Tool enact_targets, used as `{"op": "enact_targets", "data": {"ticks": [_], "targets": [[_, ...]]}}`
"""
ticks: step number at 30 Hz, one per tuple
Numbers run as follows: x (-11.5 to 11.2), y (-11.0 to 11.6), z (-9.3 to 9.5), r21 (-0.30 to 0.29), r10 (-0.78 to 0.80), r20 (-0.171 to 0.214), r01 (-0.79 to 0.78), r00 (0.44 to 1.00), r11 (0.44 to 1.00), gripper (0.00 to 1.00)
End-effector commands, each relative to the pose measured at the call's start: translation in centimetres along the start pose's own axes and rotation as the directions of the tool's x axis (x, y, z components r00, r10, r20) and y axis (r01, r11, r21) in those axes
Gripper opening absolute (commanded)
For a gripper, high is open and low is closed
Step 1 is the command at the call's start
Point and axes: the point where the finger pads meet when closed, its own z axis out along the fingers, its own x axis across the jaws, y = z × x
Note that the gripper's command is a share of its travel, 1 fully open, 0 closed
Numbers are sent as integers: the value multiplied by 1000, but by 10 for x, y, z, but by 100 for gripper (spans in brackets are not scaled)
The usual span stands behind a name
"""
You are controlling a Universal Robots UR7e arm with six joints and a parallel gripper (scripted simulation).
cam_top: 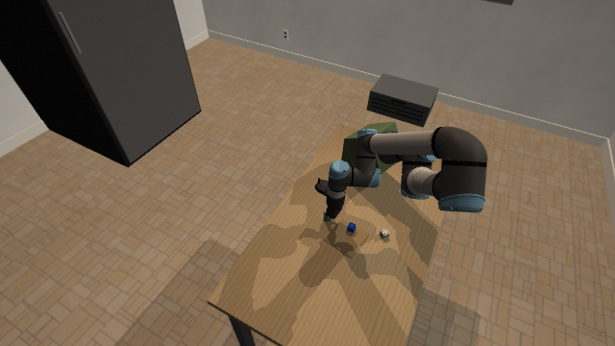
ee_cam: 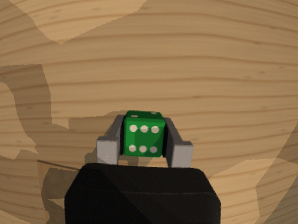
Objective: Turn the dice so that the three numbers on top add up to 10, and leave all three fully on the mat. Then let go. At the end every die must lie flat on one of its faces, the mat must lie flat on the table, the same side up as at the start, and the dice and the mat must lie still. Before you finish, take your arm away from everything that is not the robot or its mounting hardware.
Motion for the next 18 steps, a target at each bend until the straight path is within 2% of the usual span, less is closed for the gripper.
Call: {"op": "enact_targets", "data": {"ticks": [1, 7, 17, 18], "targets": [[0, 0, -4, 1, 0, 1, 0, 1000, 1000, 57], [0, 0, -17, 1, 0, 1, 0, 1000, 1000, 57], [0, 0, -62, 1, 0, 1, 0, 1000, 1000, 57], [0, 0, -62, 1, 0, 1, 0, 1000, 1000, 57]]}}
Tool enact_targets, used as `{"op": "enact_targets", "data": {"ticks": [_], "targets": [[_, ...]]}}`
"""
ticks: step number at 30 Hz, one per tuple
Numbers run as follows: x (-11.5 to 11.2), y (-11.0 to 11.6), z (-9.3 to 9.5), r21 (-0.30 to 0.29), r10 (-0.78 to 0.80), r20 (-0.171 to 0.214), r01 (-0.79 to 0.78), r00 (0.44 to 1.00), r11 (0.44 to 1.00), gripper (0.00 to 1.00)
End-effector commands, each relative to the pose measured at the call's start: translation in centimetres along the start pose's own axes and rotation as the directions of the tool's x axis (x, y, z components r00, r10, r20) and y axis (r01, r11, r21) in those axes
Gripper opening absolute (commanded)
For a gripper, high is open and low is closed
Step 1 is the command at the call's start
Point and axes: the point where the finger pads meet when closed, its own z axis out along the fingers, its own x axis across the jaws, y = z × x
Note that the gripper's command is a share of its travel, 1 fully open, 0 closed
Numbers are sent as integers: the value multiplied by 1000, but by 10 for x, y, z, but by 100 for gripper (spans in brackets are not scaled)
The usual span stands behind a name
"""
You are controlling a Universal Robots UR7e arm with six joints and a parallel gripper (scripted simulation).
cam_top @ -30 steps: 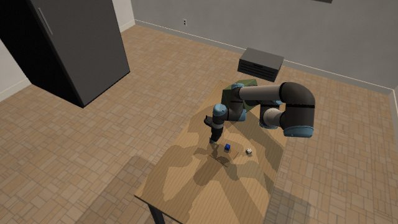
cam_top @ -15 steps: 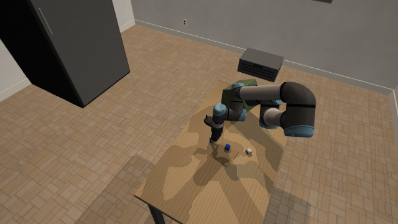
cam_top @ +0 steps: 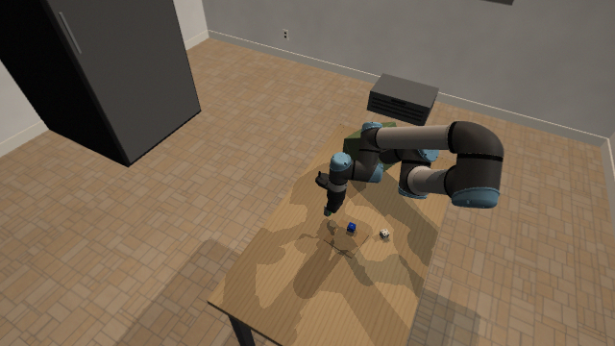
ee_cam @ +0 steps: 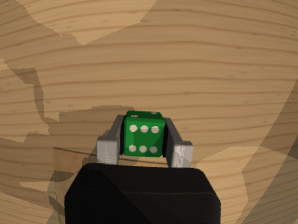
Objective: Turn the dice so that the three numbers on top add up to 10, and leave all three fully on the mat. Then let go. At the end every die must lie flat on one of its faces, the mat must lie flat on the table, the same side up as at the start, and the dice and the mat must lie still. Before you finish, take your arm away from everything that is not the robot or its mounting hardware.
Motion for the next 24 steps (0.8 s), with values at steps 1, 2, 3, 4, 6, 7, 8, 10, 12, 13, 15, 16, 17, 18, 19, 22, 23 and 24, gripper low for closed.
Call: {"op": "enact_targets", "data": {"ticks": [1, 2, 3, 4, 6, 7, 8, 10, 12, 13, 15, 16, 17, 18, 19, 22, 23, 24], "targets": [[0, 0, -21, -3, -1, -2, 1, 1000, 1000, 57], [0, 0, -26, -3, -1, -2, 1, 1000, 1000, 57], [0, 0, -31, -3, -1, -2, 1, 1000, 1000, 57], [0, 0, -35, -3, -1, -2, 1, 1000, 1000, 57], [0, 0, -43, -3, -1, -2, 1, 1000, 1000, 57], [0, 0, -46, -3, -1, -2, 1, 1000, 1000, 57], [0, 0, -49, -3, -1, -2, 1, 1000, 1000, 57], [0, 0, -54, -3, -1, -2, 1, 1000, 1000, 57], [0, 0, -57, -3, -1, -2, 1, 1000, 1000, 57], [0, 0, -58, -3, -1, -2, 1, 1000, 1000, 57], [0, 0, -59, -3, -1, -2, 1, 1000, 1000, 57], [0, 0, -59, -3, -1, -2, 1, 1000, 1000, 57], [0, 0, -59, -3, -1, -2, 1, 1000, 1000, 57], [0, 0, -59, -3, -1, -2, 1, 1000, 1000, 57], [0, 0, -59, -3, -1, -2, 1, 1000, 1000, 57], [0, 0, -59, -3, -1, -2, 1, 1000, 1000, 57], [0, 0, -59, -3, -1, -2, 1, 1000, 1000, 57], [0, 0, -59, -3, -1, -2, 1, 1000, 1000, 57]]}}
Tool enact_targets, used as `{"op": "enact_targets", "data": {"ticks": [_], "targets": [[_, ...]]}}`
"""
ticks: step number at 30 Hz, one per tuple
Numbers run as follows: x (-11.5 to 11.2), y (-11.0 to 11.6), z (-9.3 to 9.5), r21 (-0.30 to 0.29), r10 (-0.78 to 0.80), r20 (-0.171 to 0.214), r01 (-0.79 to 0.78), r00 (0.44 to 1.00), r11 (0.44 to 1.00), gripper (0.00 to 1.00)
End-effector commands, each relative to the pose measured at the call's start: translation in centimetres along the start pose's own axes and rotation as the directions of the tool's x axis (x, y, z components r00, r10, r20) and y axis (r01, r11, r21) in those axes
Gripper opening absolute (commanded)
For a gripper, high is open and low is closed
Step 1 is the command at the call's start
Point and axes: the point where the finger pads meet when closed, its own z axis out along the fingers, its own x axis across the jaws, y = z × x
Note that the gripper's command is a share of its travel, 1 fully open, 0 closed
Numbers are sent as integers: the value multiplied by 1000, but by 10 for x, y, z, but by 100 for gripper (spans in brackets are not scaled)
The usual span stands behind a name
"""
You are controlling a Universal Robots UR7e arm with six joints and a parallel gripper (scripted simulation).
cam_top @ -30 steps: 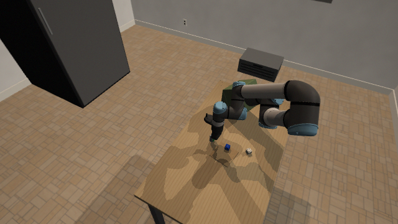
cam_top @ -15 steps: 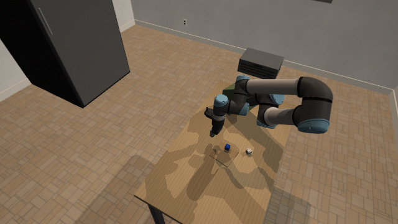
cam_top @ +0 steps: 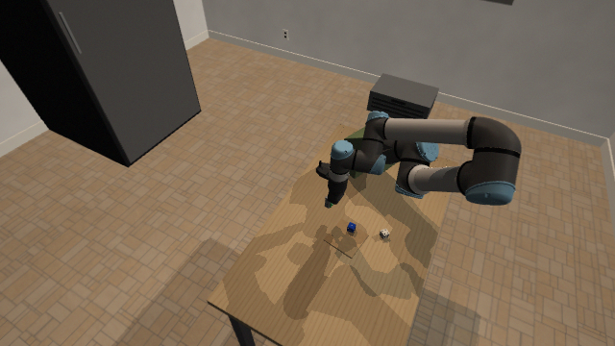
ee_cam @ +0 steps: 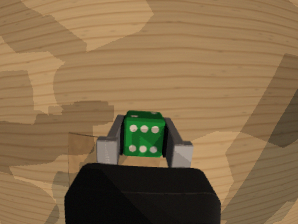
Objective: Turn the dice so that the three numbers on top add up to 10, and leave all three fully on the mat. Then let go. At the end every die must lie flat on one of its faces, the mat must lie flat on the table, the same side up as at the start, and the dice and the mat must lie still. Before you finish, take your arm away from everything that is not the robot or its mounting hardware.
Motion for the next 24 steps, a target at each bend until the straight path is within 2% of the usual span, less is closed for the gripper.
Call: {"op": "enact_targets", "data": {"ticks": [1, 13, 18, 24], "targets": [[0, 0, -1, 0, 0, 0, 0, 1000, 1000, 57], [-8, 13, -2, 6, 45, -1, -45, 999, 999, 57], [-20, 39, -3, 15, 125, 0, -125, 992, 992, 57], [-36, 91, -2, 23, 259, 4, -259, 966, 965, 57]]}}
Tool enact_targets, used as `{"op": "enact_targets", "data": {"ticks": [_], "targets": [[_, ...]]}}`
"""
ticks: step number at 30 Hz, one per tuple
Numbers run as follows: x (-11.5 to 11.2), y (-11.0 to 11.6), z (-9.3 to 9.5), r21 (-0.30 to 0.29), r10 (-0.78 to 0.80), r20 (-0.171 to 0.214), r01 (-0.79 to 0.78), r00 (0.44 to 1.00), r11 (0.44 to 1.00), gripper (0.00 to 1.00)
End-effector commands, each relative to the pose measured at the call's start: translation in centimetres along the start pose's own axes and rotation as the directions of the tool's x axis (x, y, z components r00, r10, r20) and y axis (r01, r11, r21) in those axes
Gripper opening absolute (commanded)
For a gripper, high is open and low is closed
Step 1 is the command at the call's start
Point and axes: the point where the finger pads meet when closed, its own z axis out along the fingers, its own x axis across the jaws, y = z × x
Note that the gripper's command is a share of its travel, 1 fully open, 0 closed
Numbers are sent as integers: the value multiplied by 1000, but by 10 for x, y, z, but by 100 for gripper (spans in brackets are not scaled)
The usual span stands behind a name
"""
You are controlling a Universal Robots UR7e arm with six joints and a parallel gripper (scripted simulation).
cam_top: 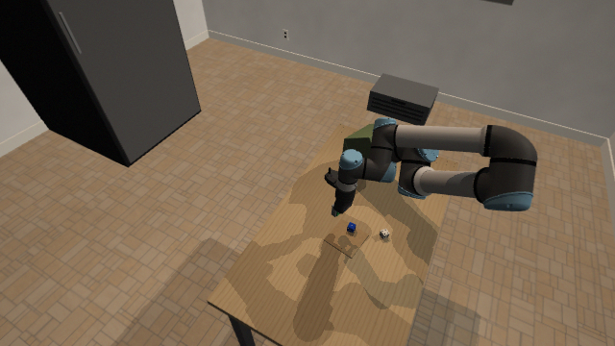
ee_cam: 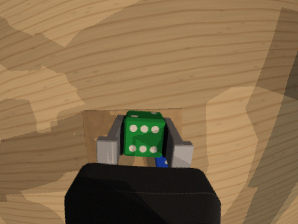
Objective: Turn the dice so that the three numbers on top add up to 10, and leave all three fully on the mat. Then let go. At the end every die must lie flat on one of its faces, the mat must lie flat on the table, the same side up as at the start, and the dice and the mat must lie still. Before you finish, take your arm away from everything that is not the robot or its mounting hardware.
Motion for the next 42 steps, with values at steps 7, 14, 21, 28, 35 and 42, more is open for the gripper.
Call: {"op": "enact_targets", "data": {"ticks": [7, 14, 21, 28, 35, 42], "targets": [[-8, 99, 1, 16, 236, 4, -236, 972, 972, 57], [3, 170, 7, 5, 379, 1, -379, 926, 926, 57], [12, 202, 10, -3, 440, -4, -440, 898, 898, 57], [17, 217, 11, -7, 468, -7, -468, 884, 884, 57], [18, 218, 11, -9, 468, -7, -468, 884, 883, 57], [18, 218, 12, -27, 468, -9, -468, 884, 883, 57]]}}
